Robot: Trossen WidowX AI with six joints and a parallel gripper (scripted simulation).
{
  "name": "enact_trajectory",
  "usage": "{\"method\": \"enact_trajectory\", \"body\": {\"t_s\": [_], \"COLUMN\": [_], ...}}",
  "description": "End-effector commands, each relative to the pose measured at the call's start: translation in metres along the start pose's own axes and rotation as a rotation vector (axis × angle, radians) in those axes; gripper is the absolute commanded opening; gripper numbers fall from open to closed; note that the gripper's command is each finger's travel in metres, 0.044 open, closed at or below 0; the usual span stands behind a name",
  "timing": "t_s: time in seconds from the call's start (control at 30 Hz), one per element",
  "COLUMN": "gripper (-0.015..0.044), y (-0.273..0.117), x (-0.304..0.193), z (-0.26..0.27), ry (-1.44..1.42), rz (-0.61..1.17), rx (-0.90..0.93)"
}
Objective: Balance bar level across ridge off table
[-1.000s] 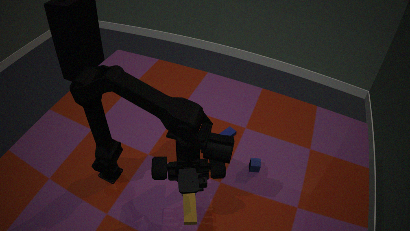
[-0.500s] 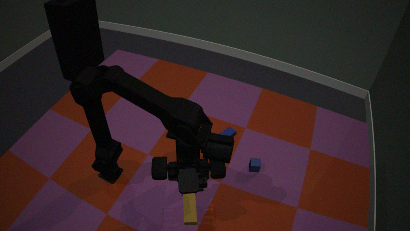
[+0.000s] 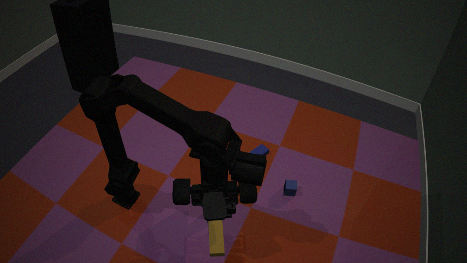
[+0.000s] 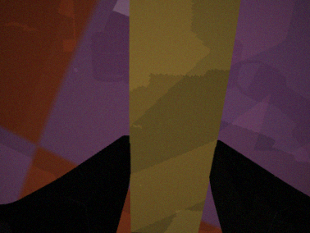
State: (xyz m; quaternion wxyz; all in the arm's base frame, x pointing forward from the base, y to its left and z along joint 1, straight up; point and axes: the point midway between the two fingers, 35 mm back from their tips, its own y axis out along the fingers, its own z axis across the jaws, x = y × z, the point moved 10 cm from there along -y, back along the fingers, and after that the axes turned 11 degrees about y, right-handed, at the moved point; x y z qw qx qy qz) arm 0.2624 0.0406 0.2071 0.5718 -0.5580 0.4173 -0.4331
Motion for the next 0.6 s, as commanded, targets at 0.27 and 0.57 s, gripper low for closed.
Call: {"method": "enact_trajectory", "body": {"t_s": [0.27,0.57], "gripper": [0.0000,0.0000], "y": [0.0029,0.0038], "x": [0.0001,0.0002], "z": [-0.0001,-0.0002], "ry": [0.003,0.003], "rz": [0.002,0.002], "rx": [0.000,0.000]}}
